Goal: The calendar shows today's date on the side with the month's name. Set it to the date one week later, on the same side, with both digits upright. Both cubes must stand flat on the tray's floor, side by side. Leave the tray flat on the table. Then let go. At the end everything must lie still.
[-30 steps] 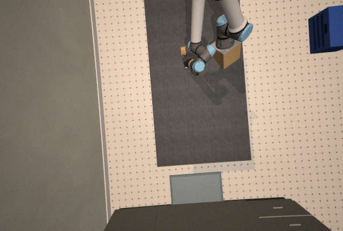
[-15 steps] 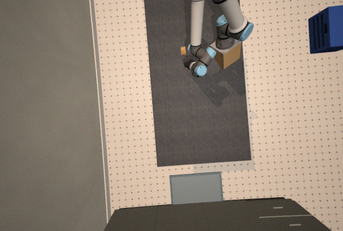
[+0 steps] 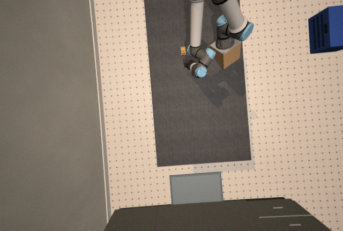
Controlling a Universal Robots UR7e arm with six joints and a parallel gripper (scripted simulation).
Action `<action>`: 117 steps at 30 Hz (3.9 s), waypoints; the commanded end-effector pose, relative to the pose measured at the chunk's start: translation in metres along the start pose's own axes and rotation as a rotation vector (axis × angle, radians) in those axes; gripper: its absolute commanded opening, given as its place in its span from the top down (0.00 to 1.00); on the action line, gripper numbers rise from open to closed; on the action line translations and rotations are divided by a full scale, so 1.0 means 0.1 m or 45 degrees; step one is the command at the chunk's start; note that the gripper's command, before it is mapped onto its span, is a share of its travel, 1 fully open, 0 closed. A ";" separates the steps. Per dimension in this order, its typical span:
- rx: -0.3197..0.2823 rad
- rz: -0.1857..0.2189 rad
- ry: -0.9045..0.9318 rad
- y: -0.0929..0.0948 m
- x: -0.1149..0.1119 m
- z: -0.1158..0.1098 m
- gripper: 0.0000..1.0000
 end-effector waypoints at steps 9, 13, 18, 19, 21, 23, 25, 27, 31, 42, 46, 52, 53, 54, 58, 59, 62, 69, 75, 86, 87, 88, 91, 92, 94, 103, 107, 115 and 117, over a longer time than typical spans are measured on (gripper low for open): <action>-0.099 -0.005 0.004 0.01 -0.02 0.03 0.13; -0.144 -0.015 0.004 0.02 -0.03 0.04 0.13; -0.197 -0.033 0.004 0.01 -0.03 0.05 0.13; -0.206 -0.037 0.004 0.01 -0.02 0.05 0.13; -0.224 -0.046 0.004 0.01 -0.02 0.05 0.13; -0.240 -0.054 0.003 0.01 -0.02 0.06 0.13; -0.240 -0.054 0.003 0.01 -0.02 0.06 0.13; -0.253 -0.062 0.003 0.01 -0.02 0.06 0.13; -0.273 -0.075 0.002 0.00 -0.01 0.06 0.13; -0.288 -0.086 0.001 0.00 0.00 0.06 0.13; -0.288 -0.086 0.001 0.00 0.00 0.06 0.13; -0.288 -0.086 0.001 0.00 0.00 0.06 0.13; -0.288 -0.086 0.001 0.00 0.00 0.06 0.13; -0.288 -0.086 0.001 0.00 0.00 0.06 0.13; -0.288 -0.086 0.001 0.00 0.00 0.07 0.13; -0.288 -0.086 0.001 0.00 0.00 0.07 0.13; -0.288 -0.086 0.001 0.00 0.00 0.07 0.13; -0.288 -0.086 0.001 0.04 -0.01 0.09 0.13; -0.288 -0.086 0.001 0.10 -0.02 0.13 0.13; -0.288 -0.086 0.001 0.25 -0.04 0.22 0.13; -0.288 -0.086 0.001 0.27 -0.04 0.23 0.13; -0.288 -0.086 0.001 0.29 -0.04 0.24 0.13; -0.288 -0.086 0.001 0.34 -0.05 0.27 0.13; -0.288 -0.086 0.001 0.34 -0.05 0.27 0.13; -0.288 -0.086 0.001 0.36 -0.05 0.28 0.13; -0.288 -0.086 0.001 0.49 -0.07 0.36 0.13; -0.288 -0.086 0.001 0.53 -0.08 0.38 0.13; -0.288 -0.086 0.001 0.57 -0.08 0.41 0.13; -0.288 -0.086 0.001 0.58 -0.08 0.41 0.13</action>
Point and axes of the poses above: the point where the finger pads meet when closed, its own y axis out along the fingers, its own x axis across the jaws, z = x × y, the point moved 2 cm from there along -y, back along the fingers, and after that the axes turned 14 degrees about y, right-handed, at the moved point
